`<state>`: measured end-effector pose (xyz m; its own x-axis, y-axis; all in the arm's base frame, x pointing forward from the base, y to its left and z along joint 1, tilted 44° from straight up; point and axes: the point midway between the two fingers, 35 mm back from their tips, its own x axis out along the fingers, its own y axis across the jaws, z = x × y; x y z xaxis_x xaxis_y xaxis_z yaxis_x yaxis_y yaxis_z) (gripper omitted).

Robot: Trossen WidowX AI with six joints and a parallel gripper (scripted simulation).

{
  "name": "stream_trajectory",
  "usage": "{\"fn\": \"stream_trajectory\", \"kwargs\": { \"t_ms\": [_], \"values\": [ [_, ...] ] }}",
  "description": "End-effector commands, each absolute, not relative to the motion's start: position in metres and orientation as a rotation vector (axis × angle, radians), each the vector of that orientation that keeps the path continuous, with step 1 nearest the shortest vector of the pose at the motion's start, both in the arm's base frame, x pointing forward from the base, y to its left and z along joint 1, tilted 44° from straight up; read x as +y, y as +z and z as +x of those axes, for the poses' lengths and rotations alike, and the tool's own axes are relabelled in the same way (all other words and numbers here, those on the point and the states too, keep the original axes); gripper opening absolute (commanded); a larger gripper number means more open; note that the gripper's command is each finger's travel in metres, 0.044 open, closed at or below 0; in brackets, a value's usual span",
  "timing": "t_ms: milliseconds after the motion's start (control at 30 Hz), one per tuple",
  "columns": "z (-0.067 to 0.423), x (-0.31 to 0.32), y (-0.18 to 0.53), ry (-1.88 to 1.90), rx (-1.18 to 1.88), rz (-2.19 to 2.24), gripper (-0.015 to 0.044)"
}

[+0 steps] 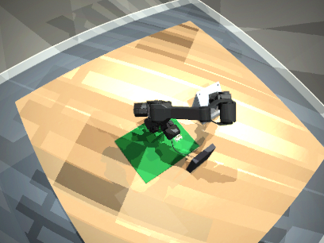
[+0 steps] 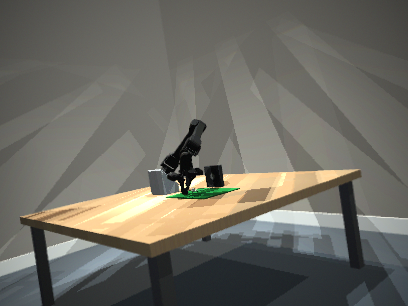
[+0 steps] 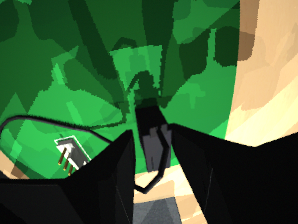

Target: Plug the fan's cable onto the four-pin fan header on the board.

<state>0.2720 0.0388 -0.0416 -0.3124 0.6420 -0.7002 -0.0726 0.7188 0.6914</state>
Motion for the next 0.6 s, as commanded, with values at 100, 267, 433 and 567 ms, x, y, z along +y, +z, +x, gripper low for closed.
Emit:
{"fn": "stream_trajectory", "kwargs": {
  "t_ms": [100,267,433,567],
  "values": [
    [0.272,0.039,-0.041,0.762,1.756,0.453,0.0065],
    [0.273,0.037,-0.040,0.761,1.756,0.453,0.0000],
    [0.276,0.026,-0.030,0.759,1.756,0.452,0.0000],
    [0.277,0.017,-0.021,0.757,1.757,0.453,0.0000]
  ]
}}
